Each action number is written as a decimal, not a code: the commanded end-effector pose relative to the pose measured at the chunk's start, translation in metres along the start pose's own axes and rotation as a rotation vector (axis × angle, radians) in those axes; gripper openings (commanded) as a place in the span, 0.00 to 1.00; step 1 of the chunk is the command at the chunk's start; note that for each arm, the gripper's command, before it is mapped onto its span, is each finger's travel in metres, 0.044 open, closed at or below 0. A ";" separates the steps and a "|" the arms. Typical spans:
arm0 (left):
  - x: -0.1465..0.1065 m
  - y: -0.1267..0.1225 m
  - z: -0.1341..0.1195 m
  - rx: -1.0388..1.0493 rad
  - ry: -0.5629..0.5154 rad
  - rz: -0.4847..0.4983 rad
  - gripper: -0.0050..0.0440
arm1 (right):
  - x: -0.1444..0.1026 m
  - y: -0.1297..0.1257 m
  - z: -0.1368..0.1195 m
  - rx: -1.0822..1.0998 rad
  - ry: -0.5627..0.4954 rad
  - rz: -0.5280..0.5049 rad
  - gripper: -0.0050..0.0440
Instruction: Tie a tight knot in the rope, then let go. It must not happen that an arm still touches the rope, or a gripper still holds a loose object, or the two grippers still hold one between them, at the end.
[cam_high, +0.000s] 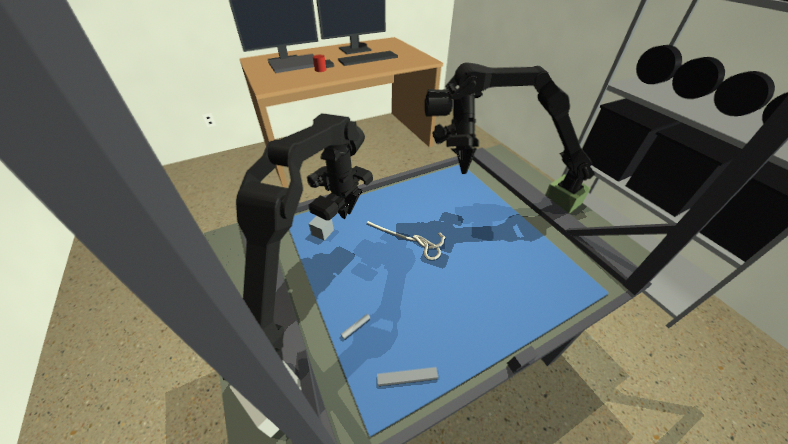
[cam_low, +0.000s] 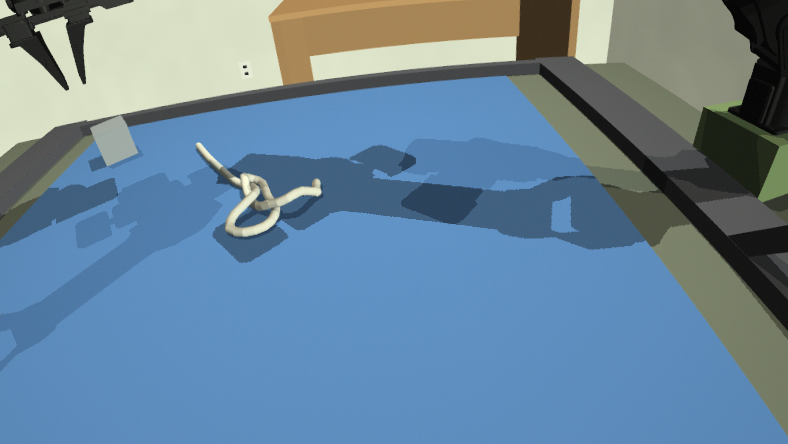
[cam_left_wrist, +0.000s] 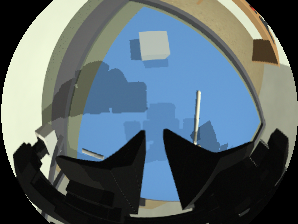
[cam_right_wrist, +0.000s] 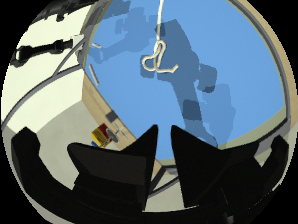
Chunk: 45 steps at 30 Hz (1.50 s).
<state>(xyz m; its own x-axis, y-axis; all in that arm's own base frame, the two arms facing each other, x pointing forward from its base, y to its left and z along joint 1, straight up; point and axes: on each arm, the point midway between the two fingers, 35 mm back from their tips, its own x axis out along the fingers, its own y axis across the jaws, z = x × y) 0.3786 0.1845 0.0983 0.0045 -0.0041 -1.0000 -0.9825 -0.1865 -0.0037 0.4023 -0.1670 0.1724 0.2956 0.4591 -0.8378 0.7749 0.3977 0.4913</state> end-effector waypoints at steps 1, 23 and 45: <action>-0.010 0.000 0.001 -0.003 -0.012 -0.022 0.28 | 0.006 0.023 0.001 -0.034 0.032 0.078 0.23; 0.002 -0.024 0.003 -0.008 0.026 -0.083 0.28 | 0.016 0.037 0.003 -0.046 0.073 0.139 0.23; 0.028 -0.075 0.008 -0.019 0.110 -0.218 0.28 | 0.016 0.037 0.003 -0.046 0.073 0.139 0.23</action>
<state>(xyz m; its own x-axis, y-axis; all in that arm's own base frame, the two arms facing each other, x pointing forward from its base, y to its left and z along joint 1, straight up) 0.4406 0.2025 0.0660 0.1944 -0.0702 -0.9784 -0.9617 -0.2101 -0.1760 0.4377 -0.1487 0.1634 0.3353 0.5777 -0.7442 0.7209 0.3512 0.5974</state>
